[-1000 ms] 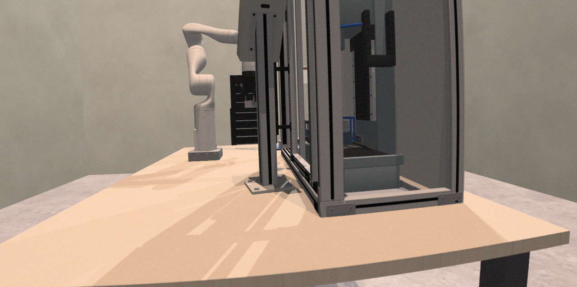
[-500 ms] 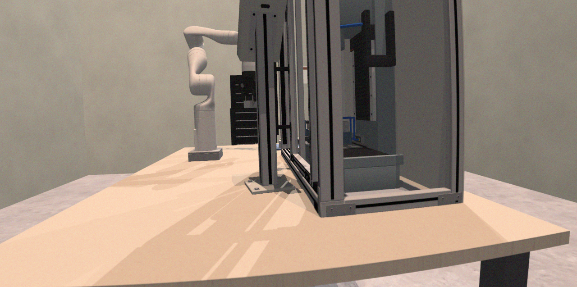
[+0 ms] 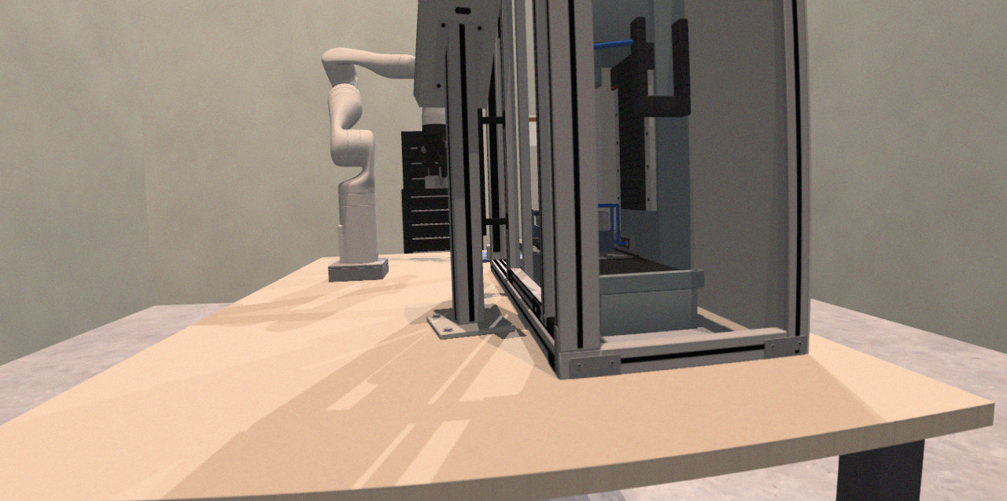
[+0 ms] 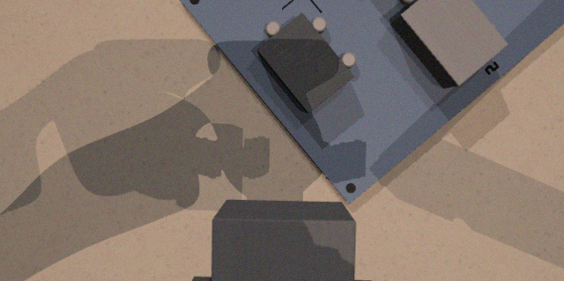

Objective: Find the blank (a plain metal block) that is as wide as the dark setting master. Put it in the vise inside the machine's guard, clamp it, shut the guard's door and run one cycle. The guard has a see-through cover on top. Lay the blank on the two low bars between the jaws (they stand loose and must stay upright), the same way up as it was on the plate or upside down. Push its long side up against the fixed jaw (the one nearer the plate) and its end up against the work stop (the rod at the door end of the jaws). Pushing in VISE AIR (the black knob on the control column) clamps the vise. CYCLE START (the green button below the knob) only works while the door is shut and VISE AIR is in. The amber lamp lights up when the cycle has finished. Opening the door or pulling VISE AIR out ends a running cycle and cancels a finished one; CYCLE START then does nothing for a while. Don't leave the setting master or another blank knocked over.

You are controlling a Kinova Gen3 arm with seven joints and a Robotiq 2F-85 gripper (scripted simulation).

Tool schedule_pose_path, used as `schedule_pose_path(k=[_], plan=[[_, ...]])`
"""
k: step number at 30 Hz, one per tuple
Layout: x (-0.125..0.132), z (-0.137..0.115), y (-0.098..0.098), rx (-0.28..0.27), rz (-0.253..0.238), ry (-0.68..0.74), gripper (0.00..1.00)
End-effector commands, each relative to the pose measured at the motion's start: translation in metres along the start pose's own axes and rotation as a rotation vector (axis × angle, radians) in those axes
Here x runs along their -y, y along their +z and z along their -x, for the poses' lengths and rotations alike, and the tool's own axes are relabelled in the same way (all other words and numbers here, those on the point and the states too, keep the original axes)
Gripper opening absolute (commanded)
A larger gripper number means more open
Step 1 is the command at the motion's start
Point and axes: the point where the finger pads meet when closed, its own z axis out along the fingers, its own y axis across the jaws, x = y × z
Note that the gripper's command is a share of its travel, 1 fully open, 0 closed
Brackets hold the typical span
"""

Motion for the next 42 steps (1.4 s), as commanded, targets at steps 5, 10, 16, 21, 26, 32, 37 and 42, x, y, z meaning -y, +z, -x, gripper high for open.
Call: schedule_pose_path(k=[5,10,16,21,26,32,37,42], plan=[[0.0006,-0.0001,0.0001,0.002,-0.003,0.033,0.10],[0.0006,-0.0001,0.0001,0.002,-0.003,0.033,0.10],[-0.0005,-0.0016,-0.0008,0.001,0.000,0.250,0.10],[-0.0005,-0.0016,-0.0008,0.001,0.000,0.250,0.10],[-0.0005,-0.0016,-0.0008,0.001,0.000,0.250,0.10],[-0.0002,-0.0018,-0.0009,0.001,-0.001,0.469,0.10],[-0.0002,-0.0018,-0.0009,0.001,-0.001,0.469,0.10],[-0.0002,-0.0018,-0.0009,0.001,-0.001,0.469,0.10]])
